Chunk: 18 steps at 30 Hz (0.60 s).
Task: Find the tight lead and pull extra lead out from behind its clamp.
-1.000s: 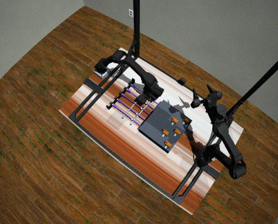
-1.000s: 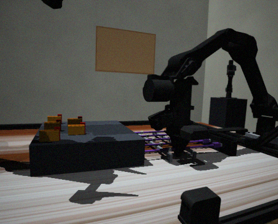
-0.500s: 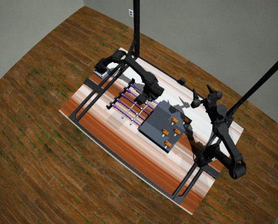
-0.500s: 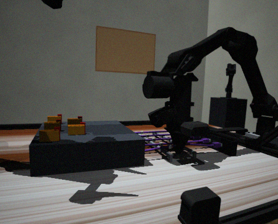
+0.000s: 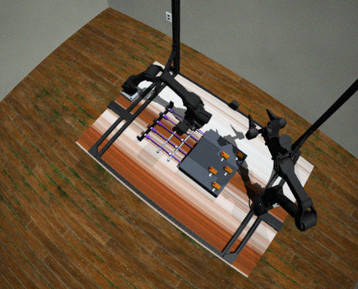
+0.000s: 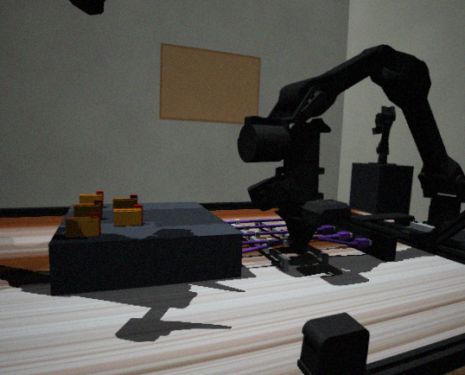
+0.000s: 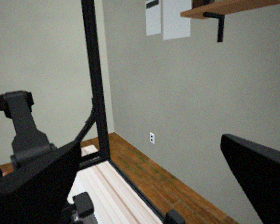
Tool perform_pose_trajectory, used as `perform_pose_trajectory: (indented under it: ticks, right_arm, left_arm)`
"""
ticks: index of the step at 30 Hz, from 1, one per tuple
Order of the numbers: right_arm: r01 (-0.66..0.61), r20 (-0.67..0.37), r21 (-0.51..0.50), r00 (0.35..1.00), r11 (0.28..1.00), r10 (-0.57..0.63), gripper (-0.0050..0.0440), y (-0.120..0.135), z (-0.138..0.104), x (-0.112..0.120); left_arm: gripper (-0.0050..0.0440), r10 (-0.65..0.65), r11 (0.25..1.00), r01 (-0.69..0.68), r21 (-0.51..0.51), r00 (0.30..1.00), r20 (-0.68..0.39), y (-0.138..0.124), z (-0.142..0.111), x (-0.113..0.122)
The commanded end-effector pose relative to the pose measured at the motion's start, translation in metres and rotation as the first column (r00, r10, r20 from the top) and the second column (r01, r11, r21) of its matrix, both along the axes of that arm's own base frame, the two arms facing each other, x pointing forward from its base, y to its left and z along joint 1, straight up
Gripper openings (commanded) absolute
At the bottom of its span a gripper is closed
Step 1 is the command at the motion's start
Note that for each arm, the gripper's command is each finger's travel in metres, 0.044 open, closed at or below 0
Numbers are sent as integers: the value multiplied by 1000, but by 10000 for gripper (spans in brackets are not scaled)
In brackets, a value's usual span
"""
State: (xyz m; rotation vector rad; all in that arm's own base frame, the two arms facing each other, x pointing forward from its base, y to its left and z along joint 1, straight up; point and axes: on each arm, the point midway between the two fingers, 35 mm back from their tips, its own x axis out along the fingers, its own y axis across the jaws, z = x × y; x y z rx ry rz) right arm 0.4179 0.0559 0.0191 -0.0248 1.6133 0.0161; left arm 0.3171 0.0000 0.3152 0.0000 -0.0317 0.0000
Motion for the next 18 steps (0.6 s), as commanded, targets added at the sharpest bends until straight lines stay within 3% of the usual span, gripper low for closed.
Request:
perform_pose_trajectory:
  ticks: [1, 18]
  right_arm:
    - [0, 50, 7, 999, 1000, 0, -50, 1, 28, 5]
    - [0, 39, 5, 999, 1000, 0, -50, 1, 36, 5]
  left_arm:
    - [440, 0, 1000, 0, 0, 1000, 18, 0, 8, -1]
    - [440, 0, 1000, 0, 0, 1000, 18, 0, 8, -1]
